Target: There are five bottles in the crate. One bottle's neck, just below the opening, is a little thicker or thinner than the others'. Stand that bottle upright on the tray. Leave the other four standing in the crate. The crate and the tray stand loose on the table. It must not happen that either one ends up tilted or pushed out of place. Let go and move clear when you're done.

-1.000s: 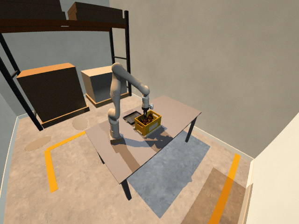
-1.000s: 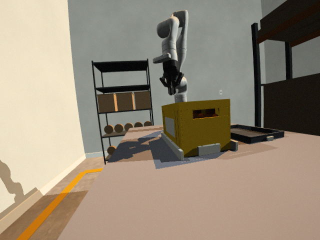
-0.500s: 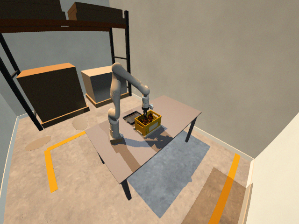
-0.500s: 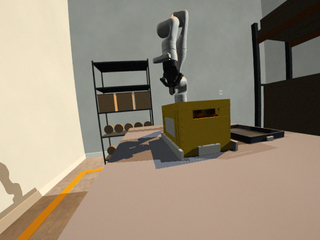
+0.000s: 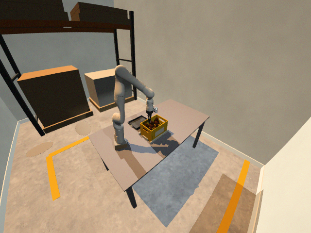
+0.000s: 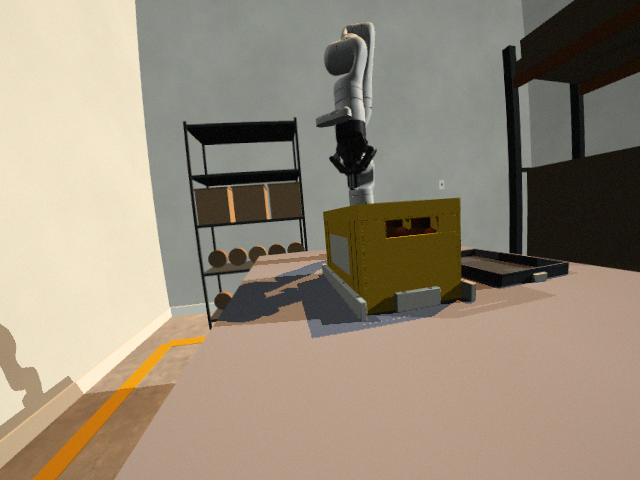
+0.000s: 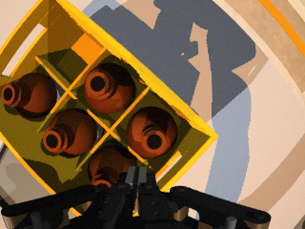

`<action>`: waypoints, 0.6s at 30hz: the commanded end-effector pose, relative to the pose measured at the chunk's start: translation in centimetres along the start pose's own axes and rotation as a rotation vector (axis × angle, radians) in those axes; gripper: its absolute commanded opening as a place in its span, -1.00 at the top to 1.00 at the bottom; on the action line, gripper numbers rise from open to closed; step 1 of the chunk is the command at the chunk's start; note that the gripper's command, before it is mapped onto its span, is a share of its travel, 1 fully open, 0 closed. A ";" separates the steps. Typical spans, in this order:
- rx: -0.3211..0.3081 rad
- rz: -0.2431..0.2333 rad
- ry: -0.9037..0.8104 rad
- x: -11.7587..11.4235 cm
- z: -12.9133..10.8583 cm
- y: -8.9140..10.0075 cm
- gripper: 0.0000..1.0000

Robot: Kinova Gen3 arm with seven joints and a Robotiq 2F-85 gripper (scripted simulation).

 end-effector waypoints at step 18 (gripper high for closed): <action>0.004 -0.016 0.043 -5.0 3.1 0.1 -0.27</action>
Point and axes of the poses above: the point where the finger pads meet when closed, its own y axis back along the fingers, its own x axis across the jaws, z = x × y, the point moved 9 cm from there along y, back along the fingers, and after that the axes turned 11 degrees about y, right-handed, at the moved point
